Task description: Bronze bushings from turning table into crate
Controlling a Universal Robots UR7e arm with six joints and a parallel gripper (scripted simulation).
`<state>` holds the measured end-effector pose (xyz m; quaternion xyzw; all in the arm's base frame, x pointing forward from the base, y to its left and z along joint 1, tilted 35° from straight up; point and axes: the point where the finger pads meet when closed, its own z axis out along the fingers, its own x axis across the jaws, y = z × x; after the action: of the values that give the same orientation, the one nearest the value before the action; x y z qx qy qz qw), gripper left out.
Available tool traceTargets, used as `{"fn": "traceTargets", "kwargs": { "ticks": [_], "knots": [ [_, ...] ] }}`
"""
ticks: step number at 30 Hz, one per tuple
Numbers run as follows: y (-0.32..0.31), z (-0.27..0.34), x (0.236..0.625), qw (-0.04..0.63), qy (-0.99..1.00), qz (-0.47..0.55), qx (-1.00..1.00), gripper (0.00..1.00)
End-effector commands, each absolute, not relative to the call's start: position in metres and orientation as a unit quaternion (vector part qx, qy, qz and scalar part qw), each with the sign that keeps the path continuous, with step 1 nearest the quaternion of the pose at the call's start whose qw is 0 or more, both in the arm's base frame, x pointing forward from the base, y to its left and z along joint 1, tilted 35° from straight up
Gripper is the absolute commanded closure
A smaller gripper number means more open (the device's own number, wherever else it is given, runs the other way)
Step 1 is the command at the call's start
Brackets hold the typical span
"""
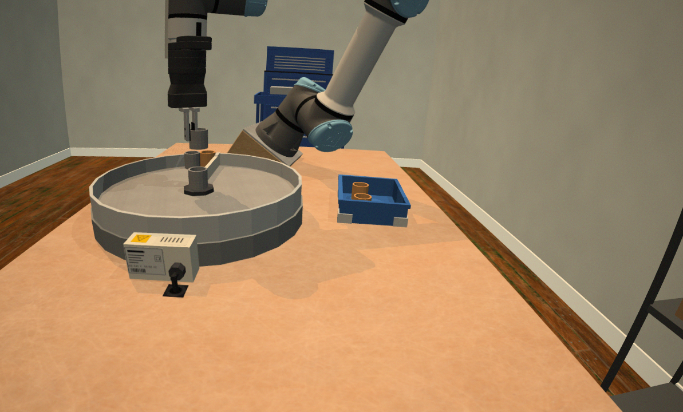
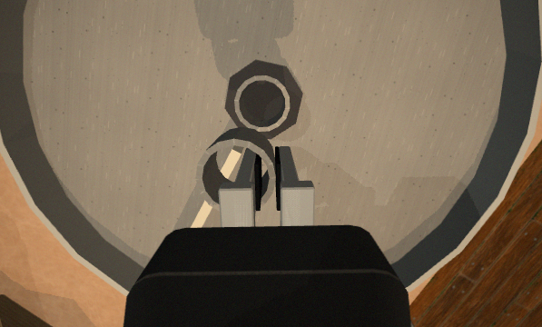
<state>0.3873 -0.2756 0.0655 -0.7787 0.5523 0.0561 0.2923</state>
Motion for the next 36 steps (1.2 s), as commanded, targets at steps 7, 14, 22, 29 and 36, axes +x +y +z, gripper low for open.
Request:
{"fn": "traceTargets", "kwargs": {
  "ticks": [7, 14, 22, 29, 36],
  "knots": [
    [-0.279, 0.073, 0.417, 0.292, 0.552, 0.055, -0.779, 1.0],
    [-0.275, 0.067, 0.418, 0.292, 0.552, 0.055, -0.779, 1.0],
    [-0.271, 0.059, 0.421, 0.292, 0.552, 0.055, -0.779, 1.0],
    [-0.271, 0.059, 0.421, 0.292, 0.552, 0.055, -0.779, 1.0],
    [-0.262, 0.046, 0.425, 0.292, 0.552, 0.055, -0.779, 1.0]
  ]
}}
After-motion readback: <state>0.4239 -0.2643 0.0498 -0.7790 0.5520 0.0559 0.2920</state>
